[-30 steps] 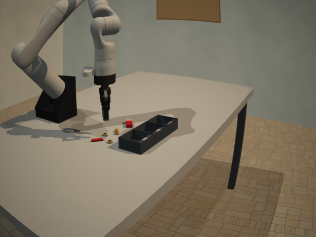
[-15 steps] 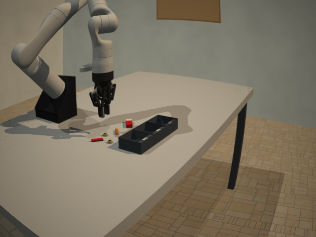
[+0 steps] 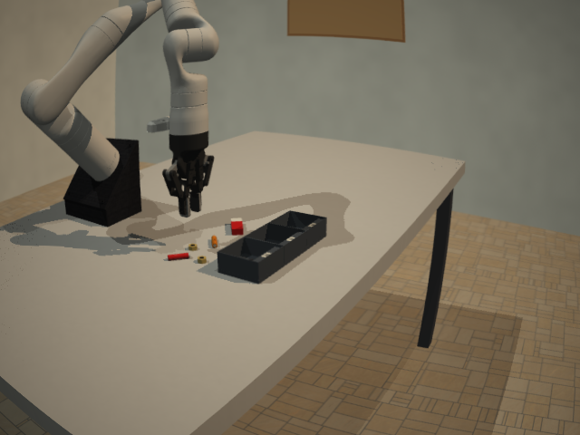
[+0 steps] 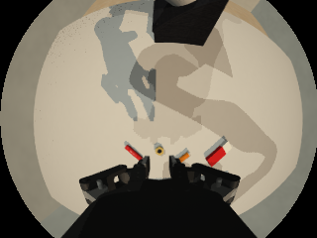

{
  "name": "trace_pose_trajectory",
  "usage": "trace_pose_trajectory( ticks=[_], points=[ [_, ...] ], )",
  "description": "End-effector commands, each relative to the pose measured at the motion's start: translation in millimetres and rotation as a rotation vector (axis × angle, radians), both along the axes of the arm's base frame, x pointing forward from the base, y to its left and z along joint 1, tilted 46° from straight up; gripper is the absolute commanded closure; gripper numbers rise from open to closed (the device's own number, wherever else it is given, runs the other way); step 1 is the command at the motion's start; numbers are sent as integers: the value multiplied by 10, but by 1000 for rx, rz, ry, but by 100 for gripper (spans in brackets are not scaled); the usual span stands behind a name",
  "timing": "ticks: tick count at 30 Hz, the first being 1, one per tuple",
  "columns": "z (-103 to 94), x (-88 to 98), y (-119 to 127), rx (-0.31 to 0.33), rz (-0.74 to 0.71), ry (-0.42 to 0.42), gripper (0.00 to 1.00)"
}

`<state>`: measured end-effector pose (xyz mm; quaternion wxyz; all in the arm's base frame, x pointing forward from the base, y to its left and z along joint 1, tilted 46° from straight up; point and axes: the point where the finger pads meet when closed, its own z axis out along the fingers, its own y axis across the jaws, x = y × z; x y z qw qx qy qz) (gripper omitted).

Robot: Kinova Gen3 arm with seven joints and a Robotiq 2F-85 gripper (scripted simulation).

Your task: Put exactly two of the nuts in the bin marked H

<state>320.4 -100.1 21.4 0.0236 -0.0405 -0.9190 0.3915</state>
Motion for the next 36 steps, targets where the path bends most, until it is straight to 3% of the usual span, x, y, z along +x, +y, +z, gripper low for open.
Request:
trace_pose_trajectory(
  ticks=[1,19,32,36],
  points=[
    [1,4,5,0,1,-1,69],
    [-28,2,-23,0,1,-1,69],
    [-365,-64,-414,0,1,-1,69],
    [-365,-68,-420,0,1,-1,69]
  ],
)
